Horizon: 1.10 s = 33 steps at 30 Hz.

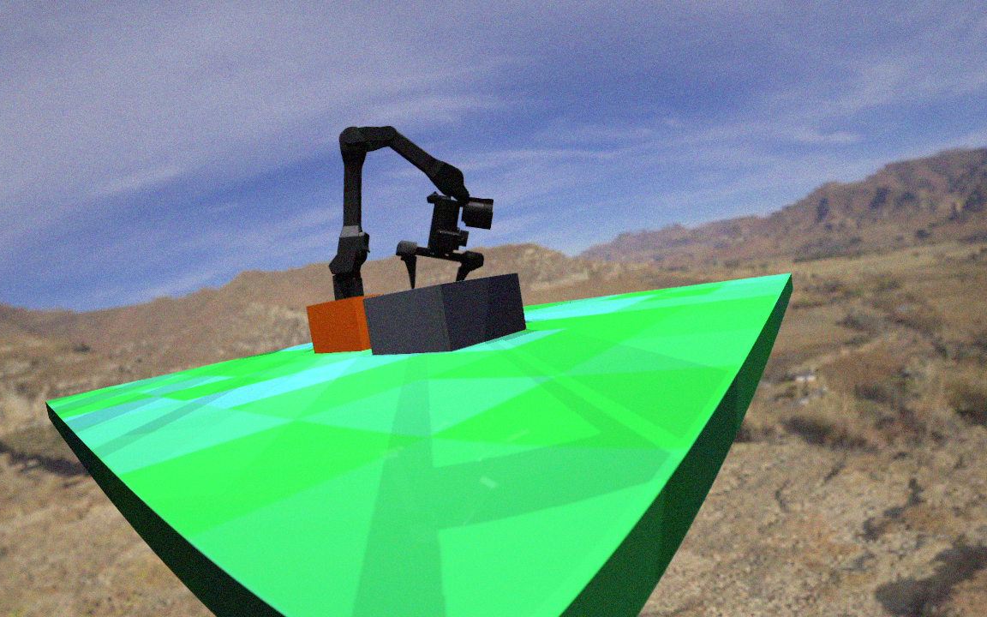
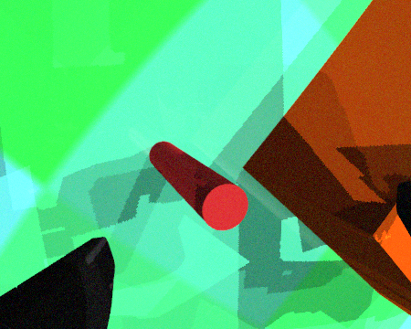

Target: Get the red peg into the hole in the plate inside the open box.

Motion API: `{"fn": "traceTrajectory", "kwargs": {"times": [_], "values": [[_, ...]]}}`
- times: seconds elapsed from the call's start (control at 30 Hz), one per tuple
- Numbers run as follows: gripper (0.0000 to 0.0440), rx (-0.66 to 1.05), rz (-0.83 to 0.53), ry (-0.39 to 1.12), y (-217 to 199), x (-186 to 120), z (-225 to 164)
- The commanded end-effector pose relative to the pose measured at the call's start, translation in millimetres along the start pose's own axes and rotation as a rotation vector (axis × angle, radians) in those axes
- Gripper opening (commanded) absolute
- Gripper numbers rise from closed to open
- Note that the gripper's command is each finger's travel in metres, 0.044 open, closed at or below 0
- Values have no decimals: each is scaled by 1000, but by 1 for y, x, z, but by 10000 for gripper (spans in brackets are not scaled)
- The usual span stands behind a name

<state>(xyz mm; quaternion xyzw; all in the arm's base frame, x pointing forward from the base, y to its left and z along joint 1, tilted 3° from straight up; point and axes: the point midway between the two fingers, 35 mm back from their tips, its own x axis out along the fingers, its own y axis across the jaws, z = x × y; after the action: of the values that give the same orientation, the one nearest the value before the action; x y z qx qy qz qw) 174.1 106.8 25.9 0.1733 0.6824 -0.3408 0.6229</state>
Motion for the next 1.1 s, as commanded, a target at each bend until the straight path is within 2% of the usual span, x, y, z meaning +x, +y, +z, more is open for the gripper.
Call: {"fn": "traceTrajectory", "kwargs": {"times": [0.0,0.43,0.67,1.07], "values": [[440,-5,-6,-15,3,14,1],[440,-36,62,-49,24,9,7],[440,-33,46,-48,23,5,8],[440,-68,92,-47,30,-43,3]]}}
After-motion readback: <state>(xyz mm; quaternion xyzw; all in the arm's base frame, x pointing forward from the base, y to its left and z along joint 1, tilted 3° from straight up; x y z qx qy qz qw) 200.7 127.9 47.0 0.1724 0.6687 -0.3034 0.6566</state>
